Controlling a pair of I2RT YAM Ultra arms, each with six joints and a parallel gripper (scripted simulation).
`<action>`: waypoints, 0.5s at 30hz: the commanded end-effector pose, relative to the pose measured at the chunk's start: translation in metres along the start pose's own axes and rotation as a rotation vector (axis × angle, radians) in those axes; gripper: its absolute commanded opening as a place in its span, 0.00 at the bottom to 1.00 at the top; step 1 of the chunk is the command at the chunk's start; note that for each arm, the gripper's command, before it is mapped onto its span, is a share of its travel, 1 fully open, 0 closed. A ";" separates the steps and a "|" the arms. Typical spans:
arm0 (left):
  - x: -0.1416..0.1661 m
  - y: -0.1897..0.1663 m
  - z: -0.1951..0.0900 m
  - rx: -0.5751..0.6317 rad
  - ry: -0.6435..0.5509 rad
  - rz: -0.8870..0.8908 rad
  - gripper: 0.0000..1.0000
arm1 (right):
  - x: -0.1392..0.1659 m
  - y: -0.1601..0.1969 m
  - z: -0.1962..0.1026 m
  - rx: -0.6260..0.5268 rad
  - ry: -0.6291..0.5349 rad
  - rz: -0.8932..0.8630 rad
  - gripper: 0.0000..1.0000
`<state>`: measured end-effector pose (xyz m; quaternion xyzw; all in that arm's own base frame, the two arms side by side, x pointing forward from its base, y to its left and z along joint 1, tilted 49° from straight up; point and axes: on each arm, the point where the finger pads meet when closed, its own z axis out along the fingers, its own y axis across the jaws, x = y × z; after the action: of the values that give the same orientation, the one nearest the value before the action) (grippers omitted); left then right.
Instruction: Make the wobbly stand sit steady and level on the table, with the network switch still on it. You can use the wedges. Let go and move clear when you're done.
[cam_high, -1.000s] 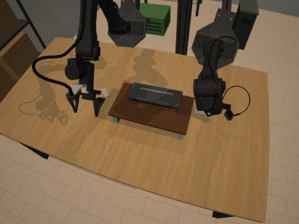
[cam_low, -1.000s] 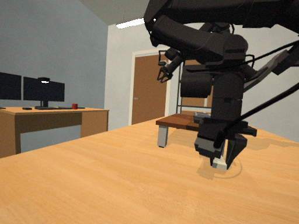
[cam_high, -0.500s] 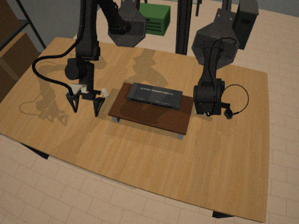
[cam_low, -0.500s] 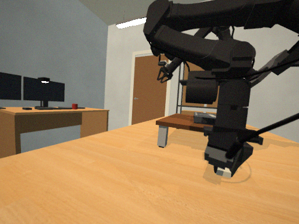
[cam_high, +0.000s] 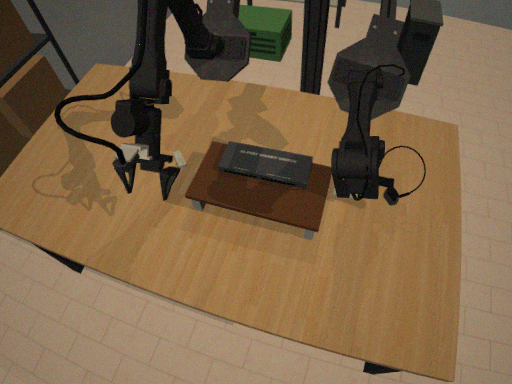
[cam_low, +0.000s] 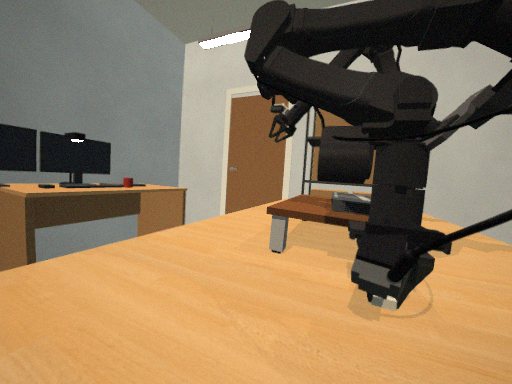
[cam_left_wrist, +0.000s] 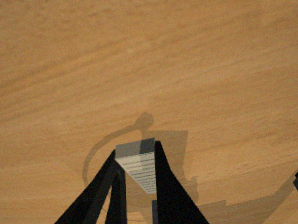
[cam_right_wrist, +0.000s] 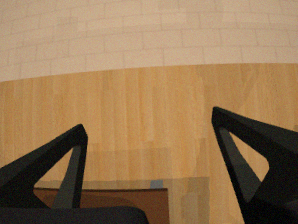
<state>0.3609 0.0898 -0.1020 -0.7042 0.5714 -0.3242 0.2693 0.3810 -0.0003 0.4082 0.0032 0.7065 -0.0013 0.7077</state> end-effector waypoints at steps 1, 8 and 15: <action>-0.001 0.004 0.006 -0.017 -0.010 -0.009 0.00 | -0.014 -0.001 -0.007 -0.003 -0.032 -0.008 1.00; -0.002 0.011 0.006 -0.032 -0.011 -0.017 0.00 | -0.014 -0.001 -0.007 -0.003 -0.032 -0.008 1.00; -0.006 0.019 0.003 -0.051 -0.021 -0.027 0.42 | -0.014 -0.001 -0.007 -0.003 -0.032 -0.008 1.00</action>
<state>0.3631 0.0890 -0.1068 -0.7054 0.5722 -0.3236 0.2653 0.3810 -0.0003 0.4082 0.0032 0.7065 -0.0013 0.7077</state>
